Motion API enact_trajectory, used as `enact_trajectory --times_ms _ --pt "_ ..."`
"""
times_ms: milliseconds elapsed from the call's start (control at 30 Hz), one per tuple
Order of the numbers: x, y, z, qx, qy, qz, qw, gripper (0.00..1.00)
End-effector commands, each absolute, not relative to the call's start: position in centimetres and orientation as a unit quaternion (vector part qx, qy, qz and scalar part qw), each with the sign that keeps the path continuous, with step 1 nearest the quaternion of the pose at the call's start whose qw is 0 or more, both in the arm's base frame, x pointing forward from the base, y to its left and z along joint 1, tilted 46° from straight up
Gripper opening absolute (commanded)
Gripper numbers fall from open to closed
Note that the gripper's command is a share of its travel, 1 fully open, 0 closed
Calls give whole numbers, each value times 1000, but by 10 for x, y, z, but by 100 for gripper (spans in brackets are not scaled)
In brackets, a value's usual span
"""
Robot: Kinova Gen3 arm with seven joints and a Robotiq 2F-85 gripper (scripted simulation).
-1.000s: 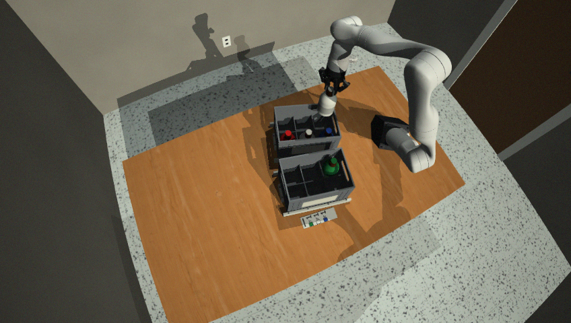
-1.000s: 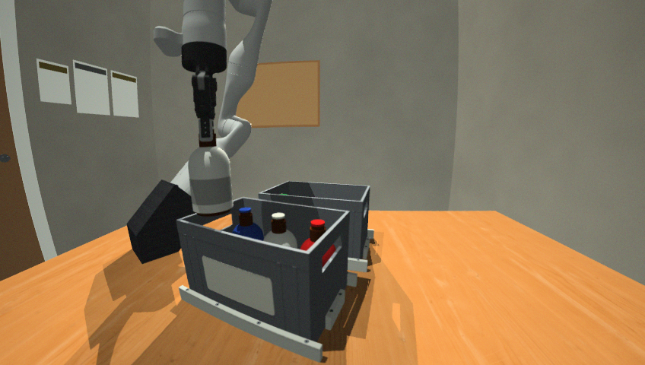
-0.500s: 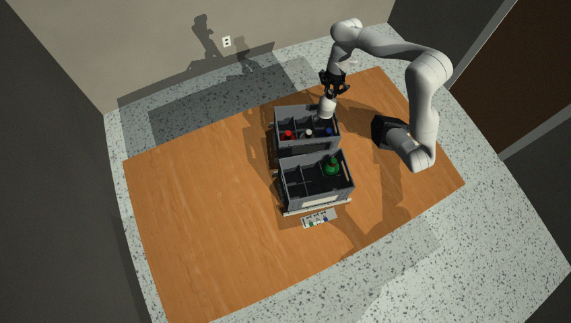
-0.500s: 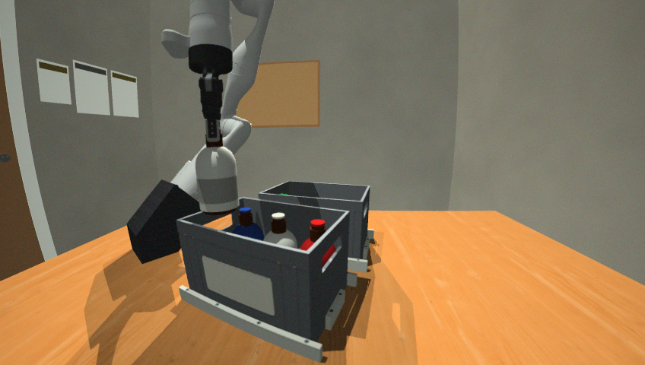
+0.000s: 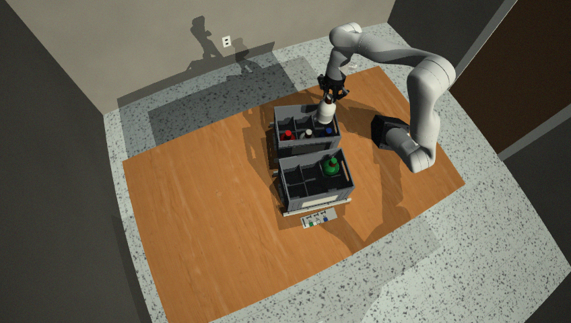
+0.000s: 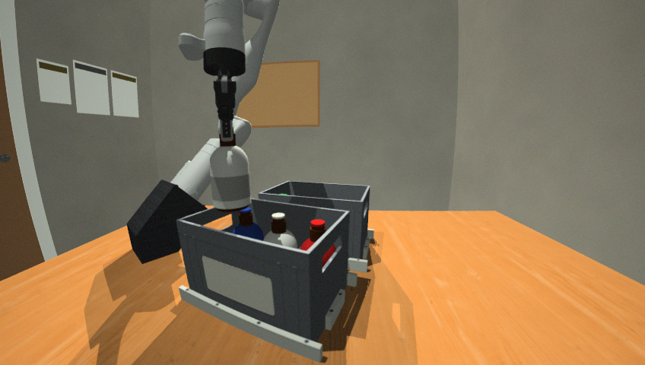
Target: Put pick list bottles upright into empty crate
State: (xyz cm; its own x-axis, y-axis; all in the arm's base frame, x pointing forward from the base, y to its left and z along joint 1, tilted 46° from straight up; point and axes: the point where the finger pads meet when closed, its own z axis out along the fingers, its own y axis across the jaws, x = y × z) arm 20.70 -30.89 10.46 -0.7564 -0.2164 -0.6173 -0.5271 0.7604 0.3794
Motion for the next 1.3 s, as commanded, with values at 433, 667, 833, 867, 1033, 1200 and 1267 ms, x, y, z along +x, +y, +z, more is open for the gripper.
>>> enact_trajectory --times_ms 433,667,833,867,1033,1200,1267 --pt "223 -297 129 -207 898 270 280 10" --pt "228 -291 136 -207 898 271 280 10" --pt "232 -286 143 -207 897 272 280 10" --pt "233 -285 145 -207 897 272 280 10" --pt "238 -279 152 -207 897 273 280 10" --pt "241 -274 158 -207 897 274 280 10" --pt "241 -275 159 -208 898 272 278 10"
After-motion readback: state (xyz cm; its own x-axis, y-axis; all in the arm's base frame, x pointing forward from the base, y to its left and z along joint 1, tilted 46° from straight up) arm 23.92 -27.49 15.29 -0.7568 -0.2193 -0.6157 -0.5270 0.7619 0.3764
